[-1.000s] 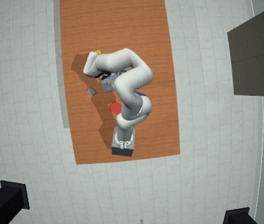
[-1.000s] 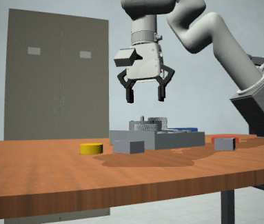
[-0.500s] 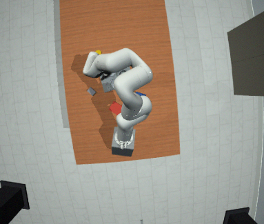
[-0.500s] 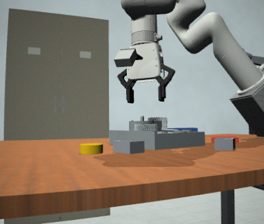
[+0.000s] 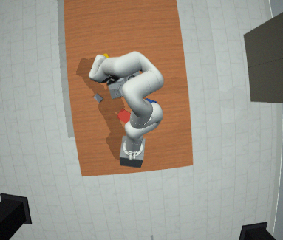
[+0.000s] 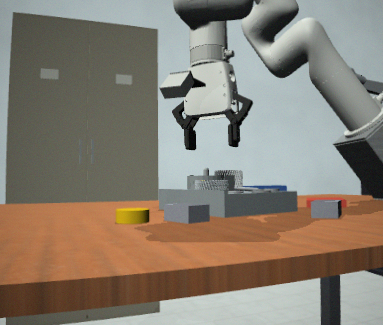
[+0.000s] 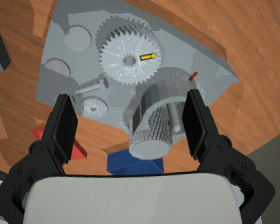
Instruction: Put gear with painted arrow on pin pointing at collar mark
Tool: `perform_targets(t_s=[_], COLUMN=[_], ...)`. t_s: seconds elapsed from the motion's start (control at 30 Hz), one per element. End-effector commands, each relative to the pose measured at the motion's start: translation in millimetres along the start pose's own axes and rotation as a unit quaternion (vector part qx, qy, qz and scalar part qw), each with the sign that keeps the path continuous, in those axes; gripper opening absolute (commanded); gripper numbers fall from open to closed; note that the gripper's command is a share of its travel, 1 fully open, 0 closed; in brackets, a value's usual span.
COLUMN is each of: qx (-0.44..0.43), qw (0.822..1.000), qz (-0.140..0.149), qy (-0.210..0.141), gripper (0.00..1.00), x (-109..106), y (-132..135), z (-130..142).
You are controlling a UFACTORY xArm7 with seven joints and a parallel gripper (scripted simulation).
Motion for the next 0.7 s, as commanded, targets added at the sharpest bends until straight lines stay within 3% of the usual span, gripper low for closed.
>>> perform_targets(t_s=[0.0, 0.13, 0.27, 0.33, 0.37, 0.47, 0.5, 0.53, 0.67], qx=[0.139, 0.234, 0.332, 0.332, 0.401, 0.45, 0.455, 0.455, 0.455], qw=[0.99, 0.972, 0.943, 0.943, 0.916, 0.893, 0.891, 0.891, 0.891], qz=[0.003, -0.002, -0.006, -0.006, -0.004, 0.001, 0.001, 0.001, 0.001], qy=[0.003, 0.002, 0.0, 0.0, 0.001, 0.003, 0.004, 0.004, 0.004], gripper=[1.0, 1.0, 1.0, 1.0, 1.0, 1.0, 1.0, 0.93, 0.93], x=[-1.0, -1.2, -1.2, -1.2, -1.3, -1.3, -1.3, -1.3, -1.3], y=[-0.2, 0.9, 1.9, 1.9, 1.3, 0.4, 0.2, 0.2, 0.2], z=[-0.7, -1.0, -1.1, -1.1, -1.0, -0.9, -0.9, -0.9, -0.9])
Point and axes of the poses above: the point where the finger pads meet when closed, its own x axis out along the fingers, its own y axis across the jaws, z = x × y, the point moved 10 cm from there along -x, back along the fingers, and after that the axes turned 15 degrees about x, right-handed, at the moved point
